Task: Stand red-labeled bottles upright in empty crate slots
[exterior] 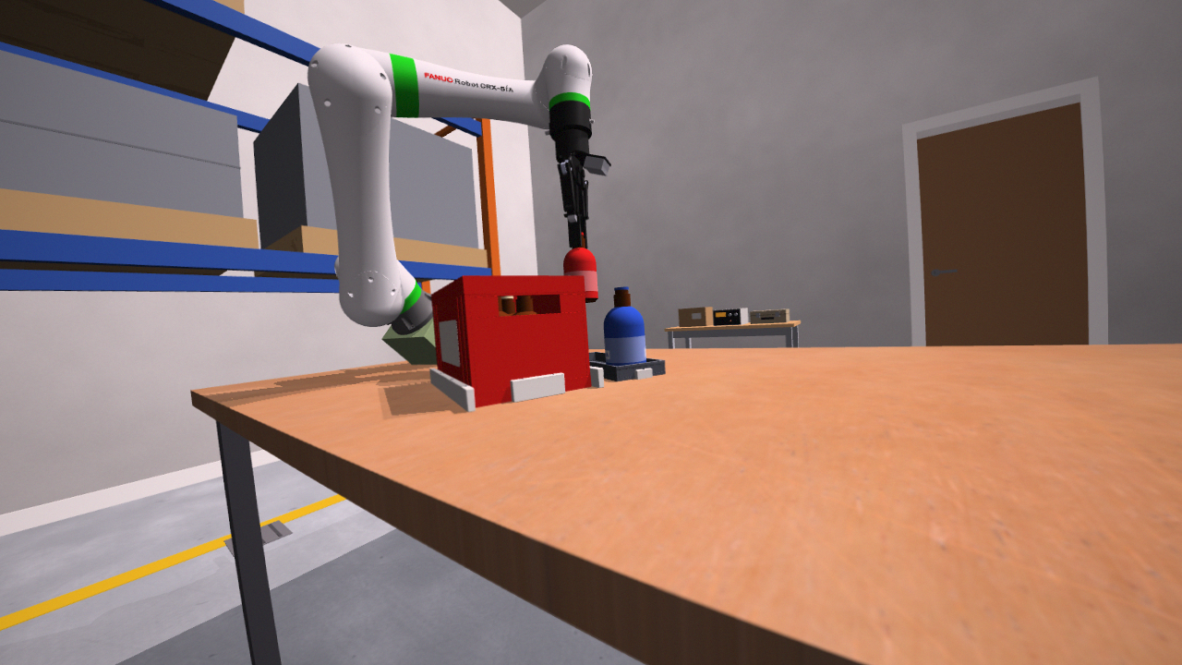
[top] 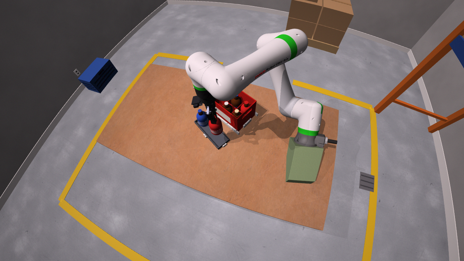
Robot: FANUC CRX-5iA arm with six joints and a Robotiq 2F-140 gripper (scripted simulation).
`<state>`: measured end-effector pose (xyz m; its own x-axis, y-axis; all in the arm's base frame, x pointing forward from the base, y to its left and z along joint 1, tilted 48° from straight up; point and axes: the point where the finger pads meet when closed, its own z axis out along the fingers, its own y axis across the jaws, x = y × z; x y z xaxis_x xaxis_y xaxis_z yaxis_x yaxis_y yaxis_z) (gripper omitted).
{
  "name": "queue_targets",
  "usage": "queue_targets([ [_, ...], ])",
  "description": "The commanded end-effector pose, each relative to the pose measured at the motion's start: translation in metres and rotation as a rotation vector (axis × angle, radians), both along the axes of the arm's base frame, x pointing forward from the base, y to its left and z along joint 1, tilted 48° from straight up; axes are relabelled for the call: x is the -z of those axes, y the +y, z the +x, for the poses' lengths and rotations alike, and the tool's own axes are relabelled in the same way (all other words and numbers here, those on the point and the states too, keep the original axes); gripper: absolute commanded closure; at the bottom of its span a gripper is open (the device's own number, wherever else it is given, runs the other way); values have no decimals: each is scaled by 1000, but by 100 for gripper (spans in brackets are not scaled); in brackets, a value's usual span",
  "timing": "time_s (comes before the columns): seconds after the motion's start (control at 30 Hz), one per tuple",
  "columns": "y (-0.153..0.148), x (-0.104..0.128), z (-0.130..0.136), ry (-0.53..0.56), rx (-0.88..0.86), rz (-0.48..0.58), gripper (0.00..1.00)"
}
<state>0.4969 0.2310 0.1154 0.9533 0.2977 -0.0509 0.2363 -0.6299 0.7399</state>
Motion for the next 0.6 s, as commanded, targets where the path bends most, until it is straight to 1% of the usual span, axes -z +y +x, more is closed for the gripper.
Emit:
queue_targets([
  [0.0, 3, -3, 0, -1, -2, 1, 90],
  [0.57, 12, -11, -3, -1, -2, 1, 90],
])
